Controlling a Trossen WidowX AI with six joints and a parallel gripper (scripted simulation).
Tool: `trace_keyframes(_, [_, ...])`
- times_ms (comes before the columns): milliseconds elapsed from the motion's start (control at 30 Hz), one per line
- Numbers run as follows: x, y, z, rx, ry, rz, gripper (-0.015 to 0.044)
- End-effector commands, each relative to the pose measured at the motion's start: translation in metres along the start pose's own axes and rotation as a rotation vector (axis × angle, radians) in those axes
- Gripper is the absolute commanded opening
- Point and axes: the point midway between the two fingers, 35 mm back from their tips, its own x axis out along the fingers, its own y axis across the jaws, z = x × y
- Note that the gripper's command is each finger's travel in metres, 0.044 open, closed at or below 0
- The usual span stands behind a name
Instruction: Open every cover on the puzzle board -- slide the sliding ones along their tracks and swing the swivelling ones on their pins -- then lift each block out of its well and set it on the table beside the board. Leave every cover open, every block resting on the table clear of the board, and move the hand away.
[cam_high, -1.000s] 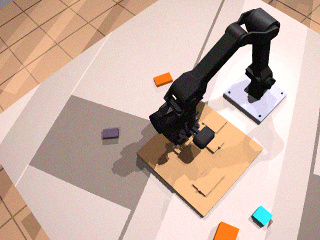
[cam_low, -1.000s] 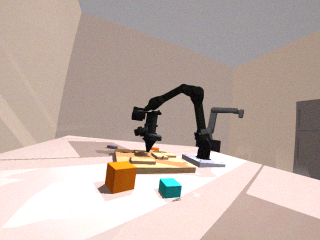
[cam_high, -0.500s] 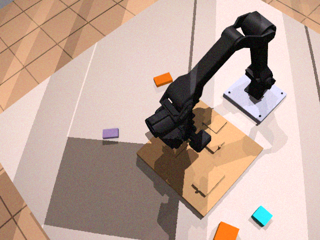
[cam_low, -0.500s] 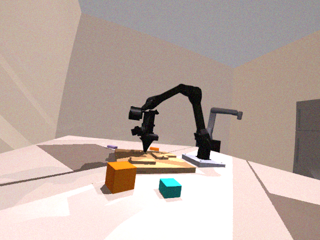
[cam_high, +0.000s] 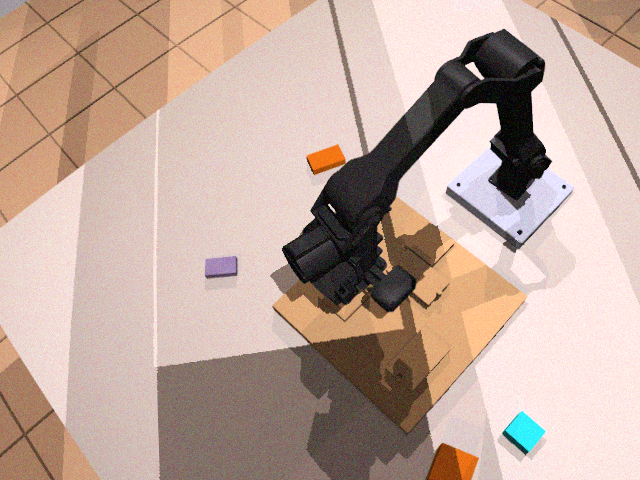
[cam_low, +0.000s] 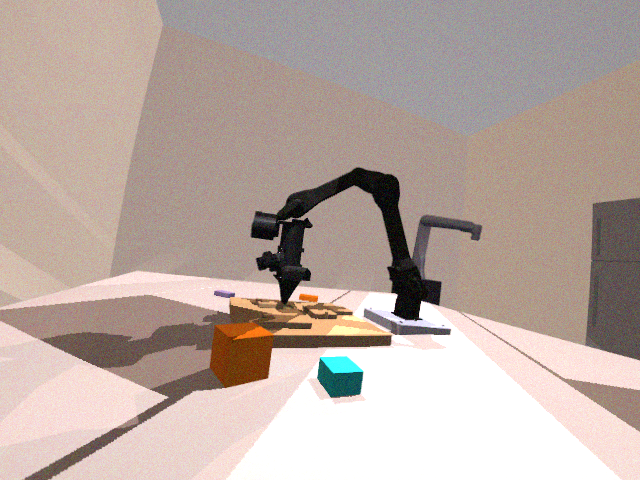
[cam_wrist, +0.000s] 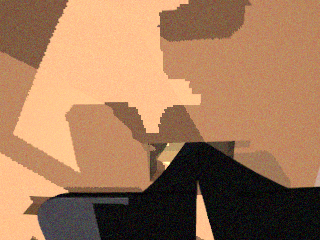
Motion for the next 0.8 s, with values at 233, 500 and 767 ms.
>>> trace_keyframes(233, [0.001,0.000,0.012,0.003,-0.001,-0.001,0.0000])
trace_keyframes(500, [0.001,0.000,0.020,0.003,-0.001,-0.001,0.0000])
trace_keyframes(767, [0.002,0.000,0.028,0.003,-0.002,-0.001,0.0000])
